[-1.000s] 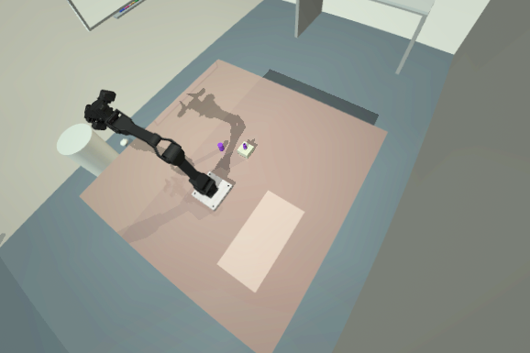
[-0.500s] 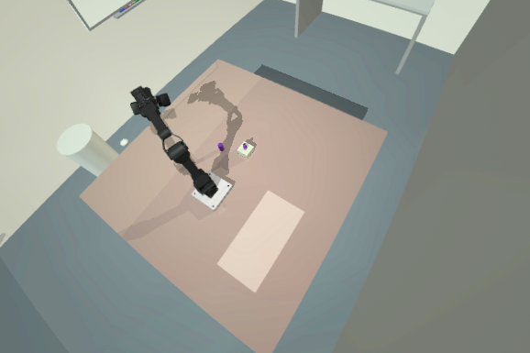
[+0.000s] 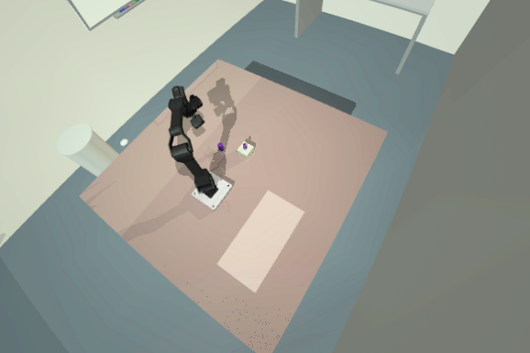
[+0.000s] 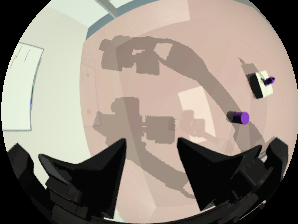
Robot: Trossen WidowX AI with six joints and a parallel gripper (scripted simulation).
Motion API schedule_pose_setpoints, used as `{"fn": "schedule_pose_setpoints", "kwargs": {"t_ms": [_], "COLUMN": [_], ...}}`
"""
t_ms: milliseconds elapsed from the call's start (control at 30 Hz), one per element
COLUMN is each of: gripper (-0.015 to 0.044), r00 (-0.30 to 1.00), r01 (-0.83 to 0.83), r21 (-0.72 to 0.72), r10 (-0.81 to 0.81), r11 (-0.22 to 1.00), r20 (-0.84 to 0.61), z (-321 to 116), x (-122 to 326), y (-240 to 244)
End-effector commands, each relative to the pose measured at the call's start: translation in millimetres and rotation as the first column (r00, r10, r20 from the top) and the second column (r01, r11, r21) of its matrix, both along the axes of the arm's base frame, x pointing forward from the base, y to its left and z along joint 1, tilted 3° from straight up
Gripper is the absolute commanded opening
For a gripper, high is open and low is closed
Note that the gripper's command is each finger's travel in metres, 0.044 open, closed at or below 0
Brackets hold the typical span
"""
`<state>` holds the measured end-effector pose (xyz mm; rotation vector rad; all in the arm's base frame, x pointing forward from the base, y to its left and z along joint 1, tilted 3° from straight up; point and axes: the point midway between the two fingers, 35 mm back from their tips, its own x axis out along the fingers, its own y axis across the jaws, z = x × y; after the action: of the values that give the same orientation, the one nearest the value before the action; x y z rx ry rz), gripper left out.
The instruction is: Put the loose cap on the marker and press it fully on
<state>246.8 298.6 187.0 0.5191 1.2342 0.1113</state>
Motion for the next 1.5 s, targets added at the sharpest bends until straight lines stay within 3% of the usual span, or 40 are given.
{"fn": "schedule_pose_setpoints", "kwargs": {"t_ms": [0, 167, 300, 633, 800, 1467], "gripper": [0.0246, 0.0246, 0.0246, 0.0246, 0.0246, 0.0246], "r00": [0.862, 0.525, 0.223, 0.211, 0.211, 0.211], "r01": [0.436, 0.747, 0.861, 0.864, 0.864, 0.864], "r21": [-0.084, -0.235, -0.355, -0.359, -0.359, -0.359], "r10": [-0.443, -0.769, -0.898, -0.901, -0.901, -0.901], "r11": [0.896, 0.622, 0.364, 0.353, 0.353, 0.354], "r20": [-0.247, -0.366, -0.379, -0.379, -0.379, -0.379], "z": [-33.5, -53.9, -63.8, -64.2, -97.3, -126.4], "x": [3.6, -4.3, -12.8, -10.0, -10.5, -9.2], "y": [-68.0, -125.5, -161.5, -165.4, -164.1, -161.7]}}
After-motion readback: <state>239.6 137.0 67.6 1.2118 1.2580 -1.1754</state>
